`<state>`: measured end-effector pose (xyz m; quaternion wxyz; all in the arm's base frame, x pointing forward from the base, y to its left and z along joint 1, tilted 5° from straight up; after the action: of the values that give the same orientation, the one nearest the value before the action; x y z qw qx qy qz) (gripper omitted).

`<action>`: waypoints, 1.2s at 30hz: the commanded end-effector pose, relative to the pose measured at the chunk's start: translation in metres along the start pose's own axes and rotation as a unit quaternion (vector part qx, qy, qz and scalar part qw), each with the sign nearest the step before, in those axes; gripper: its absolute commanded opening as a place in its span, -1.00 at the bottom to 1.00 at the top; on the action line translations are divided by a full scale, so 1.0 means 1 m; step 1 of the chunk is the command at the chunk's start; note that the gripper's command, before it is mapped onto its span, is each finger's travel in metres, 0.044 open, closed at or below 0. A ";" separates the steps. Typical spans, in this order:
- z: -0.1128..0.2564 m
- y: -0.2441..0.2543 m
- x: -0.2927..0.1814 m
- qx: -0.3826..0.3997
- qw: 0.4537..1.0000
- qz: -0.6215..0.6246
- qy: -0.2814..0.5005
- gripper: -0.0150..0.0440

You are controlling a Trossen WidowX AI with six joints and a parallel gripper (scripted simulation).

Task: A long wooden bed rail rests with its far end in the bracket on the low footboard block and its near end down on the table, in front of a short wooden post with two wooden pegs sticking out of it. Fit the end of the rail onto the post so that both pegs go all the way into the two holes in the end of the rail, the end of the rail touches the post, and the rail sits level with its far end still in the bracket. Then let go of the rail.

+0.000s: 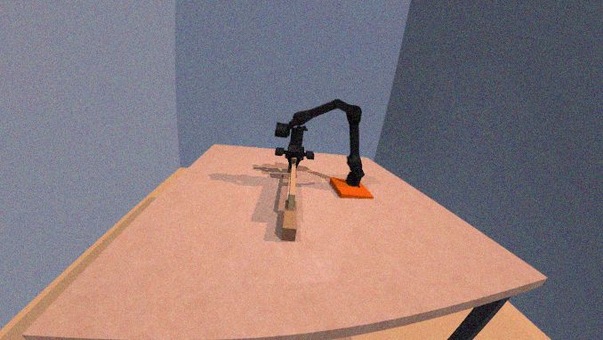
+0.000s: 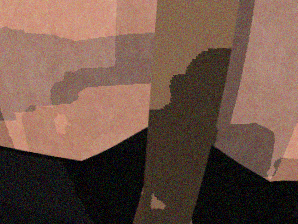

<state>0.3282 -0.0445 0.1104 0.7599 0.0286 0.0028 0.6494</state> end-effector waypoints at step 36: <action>0.006 -0.001 -0.013 -0.003 1.000 0.001 0.002 -0.49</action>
<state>0.3264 -0.0554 0.1131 0.7597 0.0287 0.0061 0.6496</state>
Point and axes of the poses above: the point midway between the two fingers, 35 mm back from their tips, its own z axis back along the fingers, its own y axis across the jaws, x = y × z, the point moved 5 cm from there along z, back along the fingers, and after that the axes turned 1 degree about -z, right-handed, at the moved point
